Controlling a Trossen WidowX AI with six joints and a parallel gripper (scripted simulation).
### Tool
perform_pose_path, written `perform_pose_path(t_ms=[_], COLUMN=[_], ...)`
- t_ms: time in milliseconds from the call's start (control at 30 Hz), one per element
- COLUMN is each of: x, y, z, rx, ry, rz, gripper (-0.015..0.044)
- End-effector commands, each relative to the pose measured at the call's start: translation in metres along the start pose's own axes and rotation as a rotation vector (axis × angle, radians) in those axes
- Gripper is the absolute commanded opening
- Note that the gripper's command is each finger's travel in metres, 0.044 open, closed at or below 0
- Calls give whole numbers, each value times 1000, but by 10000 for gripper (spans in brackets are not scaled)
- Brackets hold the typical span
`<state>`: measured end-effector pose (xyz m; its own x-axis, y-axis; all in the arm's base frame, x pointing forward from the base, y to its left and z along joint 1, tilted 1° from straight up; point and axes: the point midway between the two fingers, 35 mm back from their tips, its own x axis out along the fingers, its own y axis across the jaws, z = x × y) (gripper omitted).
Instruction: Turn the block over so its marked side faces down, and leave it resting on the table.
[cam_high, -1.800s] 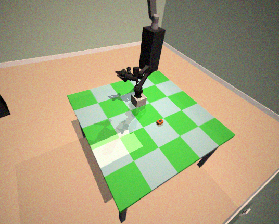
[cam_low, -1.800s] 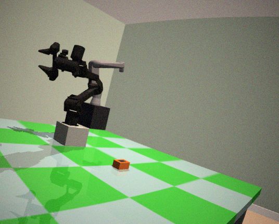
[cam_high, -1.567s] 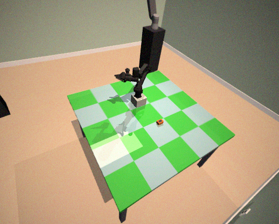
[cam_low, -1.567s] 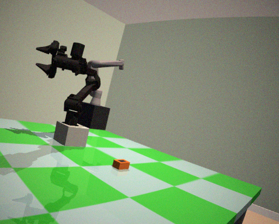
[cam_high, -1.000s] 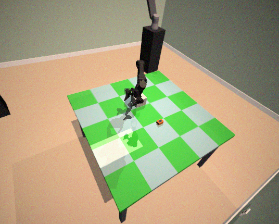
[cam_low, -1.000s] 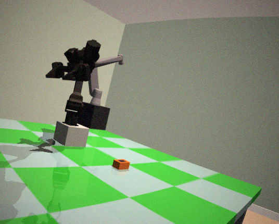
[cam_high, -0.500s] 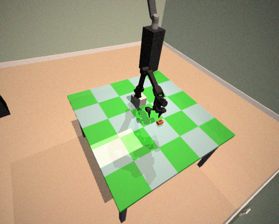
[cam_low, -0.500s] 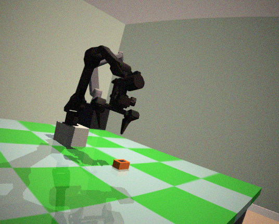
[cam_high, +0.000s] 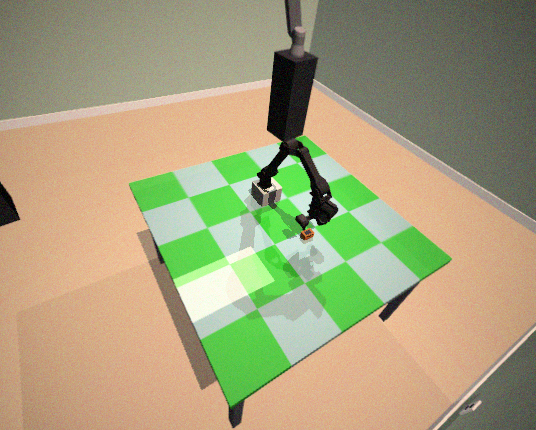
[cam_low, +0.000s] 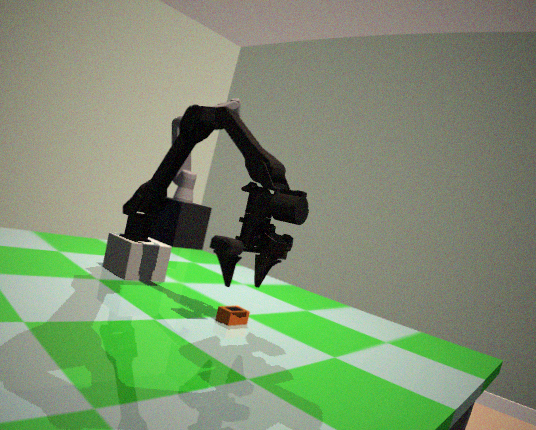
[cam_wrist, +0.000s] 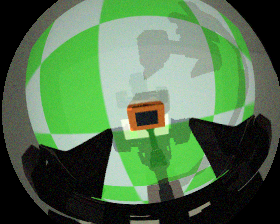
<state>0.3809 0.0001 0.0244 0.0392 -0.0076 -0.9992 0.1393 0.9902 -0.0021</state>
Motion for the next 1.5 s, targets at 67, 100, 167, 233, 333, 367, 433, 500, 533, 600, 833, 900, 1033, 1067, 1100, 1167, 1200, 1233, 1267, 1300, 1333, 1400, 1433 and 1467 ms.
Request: perform_pose_path(t_ms=[67, 100, 167, 233, 333, 367, 433, 500, 533, 600, 833, 900, 1033, 1067, 1100, 1167, 1200, 1233, 1267, 1300, 1333, 1400, 1433, 1467], x=[21, 23, 32, 36, 39, 41, 44, 47, 49, 52, 64, 67, 69, 69, 69, 69, 69, 69, 69, 69, 69, 69, 69, 69], y=[2, 2, 2, 2, 2, 2, 2, 2, 2, 2, 2, 2, 2, 2, 2, 2, 2, 2, 2, 2, 2, 2, 2, 2], z=[-6, -7, -9, -10, -10, -10, -10, -10, -10, -10, -11, -11, -11, -11, -11, -11, -11, -11, -11, -11, -11, -11, -11, -11], rx=[-10, -10, -10, -10, -10, -10, -10, -10, -10, -10, -10, -10, -10, -10, -10, -10, -10, -10, -10, -10, -10, -10, -10, -10], ry=[22, 22, 23, 23, 23, 23, 23, 23, 23, 23, 23, 23, 23, 23, 23, 23, 23, 23, 23, 23, 23, 23, 23, 23], rz=[5, 5, 5, 5, 5, 5, 5, 5, 5, 5, 5, 5, 5, 5, 5, 5, 5, 5, 5, 5, 5, 5, 5, 5], gripper=[440, 440, 440, 440, 440, 440, 440, 440, 440, 440, 440, 440, 414, 387, 361, 309, 282, 276, 269, 263, 256, 242, 236, 229])
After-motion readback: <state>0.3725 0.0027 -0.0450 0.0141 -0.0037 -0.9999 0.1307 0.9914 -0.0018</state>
